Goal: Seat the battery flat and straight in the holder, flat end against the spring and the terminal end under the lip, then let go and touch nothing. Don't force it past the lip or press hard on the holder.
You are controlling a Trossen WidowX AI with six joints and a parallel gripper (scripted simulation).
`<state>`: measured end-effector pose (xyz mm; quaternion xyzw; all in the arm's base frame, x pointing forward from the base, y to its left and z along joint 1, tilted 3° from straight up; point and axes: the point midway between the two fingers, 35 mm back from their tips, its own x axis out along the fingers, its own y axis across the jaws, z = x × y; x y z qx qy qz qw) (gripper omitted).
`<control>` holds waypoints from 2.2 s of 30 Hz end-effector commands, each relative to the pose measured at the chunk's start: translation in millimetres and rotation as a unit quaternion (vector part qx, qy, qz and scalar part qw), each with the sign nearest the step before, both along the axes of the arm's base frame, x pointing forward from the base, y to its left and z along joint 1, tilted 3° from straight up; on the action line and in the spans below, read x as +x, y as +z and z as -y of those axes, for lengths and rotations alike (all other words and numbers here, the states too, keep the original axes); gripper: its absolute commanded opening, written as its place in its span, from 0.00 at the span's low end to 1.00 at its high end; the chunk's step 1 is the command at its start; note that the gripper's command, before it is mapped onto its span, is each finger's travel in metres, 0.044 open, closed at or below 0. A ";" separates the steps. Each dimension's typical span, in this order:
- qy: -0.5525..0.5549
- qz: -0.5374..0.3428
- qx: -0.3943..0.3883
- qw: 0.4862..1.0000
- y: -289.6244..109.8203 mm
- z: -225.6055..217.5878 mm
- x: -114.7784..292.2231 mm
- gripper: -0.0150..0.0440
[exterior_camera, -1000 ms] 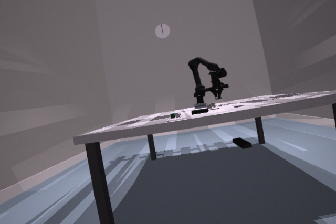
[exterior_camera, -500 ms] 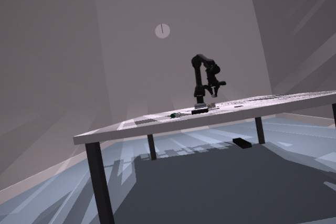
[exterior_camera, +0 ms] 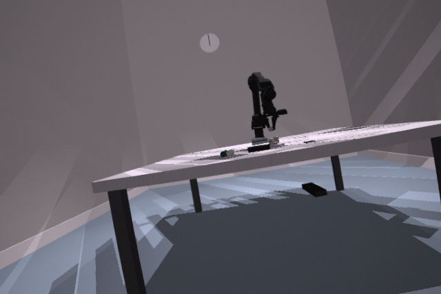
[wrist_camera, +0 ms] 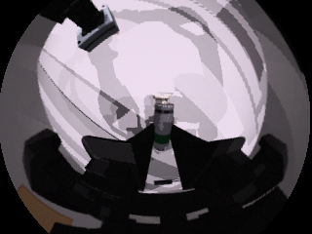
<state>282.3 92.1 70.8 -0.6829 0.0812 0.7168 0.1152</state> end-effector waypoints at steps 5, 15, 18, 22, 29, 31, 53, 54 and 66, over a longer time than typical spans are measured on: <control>0.007 -0.064 0.018 0.998 -20.1 -2.0 -2.2 0.38; 0.007 -0.113 0.028 0.993 -34.7 -4.1 -5.7 0.38; 0.008 -0.121 0.029 0.992 -35.8 -4.0 -5.1 0.38; 0.009 -0.135 0.032 0.990 -37.6 -3.9 -4.0 0.38; 0.012 -0.160 0.037 0.986 -40.9 -3.6 -2.1 0.38; 0.012 -0.167 0.039 0.985 -41.9 -3.5 -1.6 0.38; 0.017 -0.236 0.054 0.970 -51.7 -2.5 3.5 0.38; 0.017 -0.236 0.054 0.970 -51.8 -2.5 3.6 0.38; 0.018 -0.237 0.050 0.970 -54.0 -0.7 11.3 0.38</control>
